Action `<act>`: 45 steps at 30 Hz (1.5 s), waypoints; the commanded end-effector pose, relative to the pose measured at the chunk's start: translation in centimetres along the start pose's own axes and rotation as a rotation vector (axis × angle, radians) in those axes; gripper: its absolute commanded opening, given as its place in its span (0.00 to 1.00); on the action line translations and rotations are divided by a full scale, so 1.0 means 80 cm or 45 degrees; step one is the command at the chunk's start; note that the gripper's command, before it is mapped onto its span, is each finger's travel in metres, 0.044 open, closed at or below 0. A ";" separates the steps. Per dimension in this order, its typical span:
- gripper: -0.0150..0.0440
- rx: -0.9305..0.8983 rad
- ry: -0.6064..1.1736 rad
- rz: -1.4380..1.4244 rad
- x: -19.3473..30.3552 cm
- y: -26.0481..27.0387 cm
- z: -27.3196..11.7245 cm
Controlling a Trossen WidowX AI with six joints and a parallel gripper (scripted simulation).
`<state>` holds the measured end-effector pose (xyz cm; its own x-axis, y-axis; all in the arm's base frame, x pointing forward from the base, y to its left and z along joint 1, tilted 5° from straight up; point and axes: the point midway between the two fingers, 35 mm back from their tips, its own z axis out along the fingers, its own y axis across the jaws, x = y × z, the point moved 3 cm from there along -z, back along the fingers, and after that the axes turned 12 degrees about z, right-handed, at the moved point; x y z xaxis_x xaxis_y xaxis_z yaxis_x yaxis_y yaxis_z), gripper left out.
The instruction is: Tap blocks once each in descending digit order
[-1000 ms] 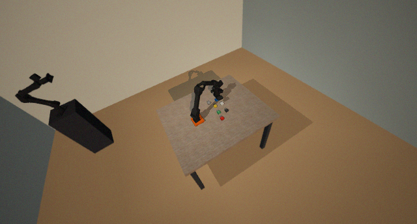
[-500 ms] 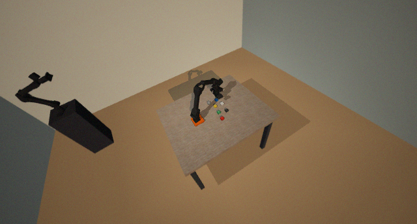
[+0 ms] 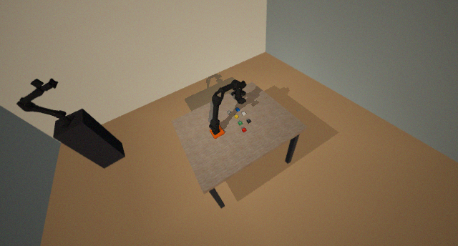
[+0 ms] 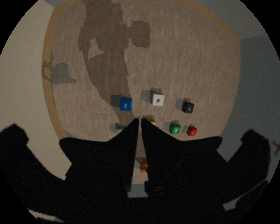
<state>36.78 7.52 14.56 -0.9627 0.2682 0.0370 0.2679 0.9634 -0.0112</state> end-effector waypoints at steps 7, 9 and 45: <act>0.29 0.021 0.006 0.029 -0.027 -0.191 0.000; 0.29 0.027 0.008 0.028 -0.025 -0.214 0.000; 0.29 0.030 0.009 0.027 -0.023 -0.225 0.137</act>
<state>33.57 -10.34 4.42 -0.9556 0.2931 0.0307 0.2922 0.9559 -0.0309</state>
